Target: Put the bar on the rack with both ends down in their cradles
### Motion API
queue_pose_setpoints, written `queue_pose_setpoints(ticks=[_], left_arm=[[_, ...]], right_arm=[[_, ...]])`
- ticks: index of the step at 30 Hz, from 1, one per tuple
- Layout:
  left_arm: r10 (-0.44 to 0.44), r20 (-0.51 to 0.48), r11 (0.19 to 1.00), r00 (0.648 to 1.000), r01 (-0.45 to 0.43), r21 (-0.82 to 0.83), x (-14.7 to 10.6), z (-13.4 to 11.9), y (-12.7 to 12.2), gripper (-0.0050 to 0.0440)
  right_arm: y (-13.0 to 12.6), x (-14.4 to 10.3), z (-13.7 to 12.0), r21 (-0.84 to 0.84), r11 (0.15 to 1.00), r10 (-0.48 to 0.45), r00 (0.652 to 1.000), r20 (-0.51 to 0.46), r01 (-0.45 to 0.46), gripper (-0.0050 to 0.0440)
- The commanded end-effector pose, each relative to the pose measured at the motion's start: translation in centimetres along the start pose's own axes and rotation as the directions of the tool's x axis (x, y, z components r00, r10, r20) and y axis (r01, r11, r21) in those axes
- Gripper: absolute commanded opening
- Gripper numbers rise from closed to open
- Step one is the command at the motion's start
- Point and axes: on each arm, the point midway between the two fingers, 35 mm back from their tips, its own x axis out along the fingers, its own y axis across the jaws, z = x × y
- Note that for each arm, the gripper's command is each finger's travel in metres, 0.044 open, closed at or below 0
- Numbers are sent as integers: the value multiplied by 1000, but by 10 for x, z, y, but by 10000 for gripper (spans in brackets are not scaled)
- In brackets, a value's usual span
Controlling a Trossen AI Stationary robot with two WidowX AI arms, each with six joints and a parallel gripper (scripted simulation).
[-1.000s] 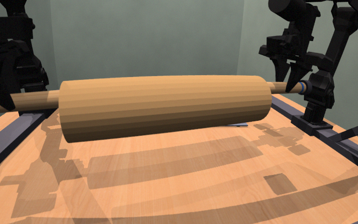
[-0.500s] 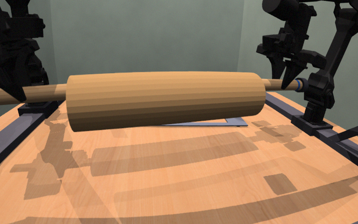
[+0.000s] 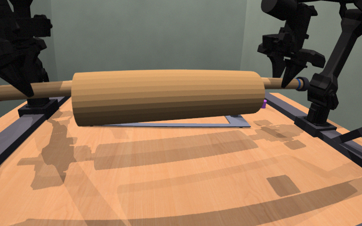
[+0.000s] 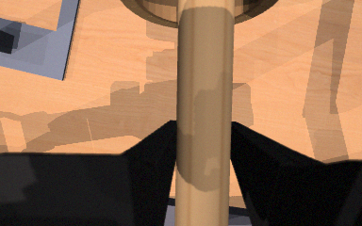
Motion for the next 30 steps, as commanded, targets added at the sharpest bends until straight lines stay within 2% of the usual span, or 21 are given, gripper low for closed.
queue_pose_setpoints(ticks=[1, 5, 6, 19, 20, 24, 30], left_arm=[[-63, 12, 998, 998, 63, -7, -16, 7, 10, 50], [-75, 17, 997, 997, 75, -12, -20, 9, 6, 50], [-62, 12, 998, 998, 62, -1, -15, 7, 16, 50], [-69, 12, 997, 998, 68, 26, -14, 11, 48, 50], [-79, 15, 997, 997, 78, 18, -18, 12, 41, 50], [-81, 17, 996, 997, 81, 24, -18, 11, 39, 50], [-63, 11, 998, 998, 63, 27, -13, 10, 48, 50]], right_arm=[[-7, -13, 4, 8, 1000, -5, 999, 52, 4, 50], [-6, -13, 4, 8, 1000, -4, 999, 52, 4, 50], [-10, -13, 2, 12, 1000, -6, 999, 49, 6, 50], [-28, -17, 0, 40, 999, -17, 999, 52, 15, 50], [-25, -17, 0, 37, 999, -16, 999, 52, 14, 50], [-26, -17, 1, 36, 999, -22, 998, 52, 20, 50], [-28, -18, 0, 39, 999, -26, 998, 52, 24, 50]])
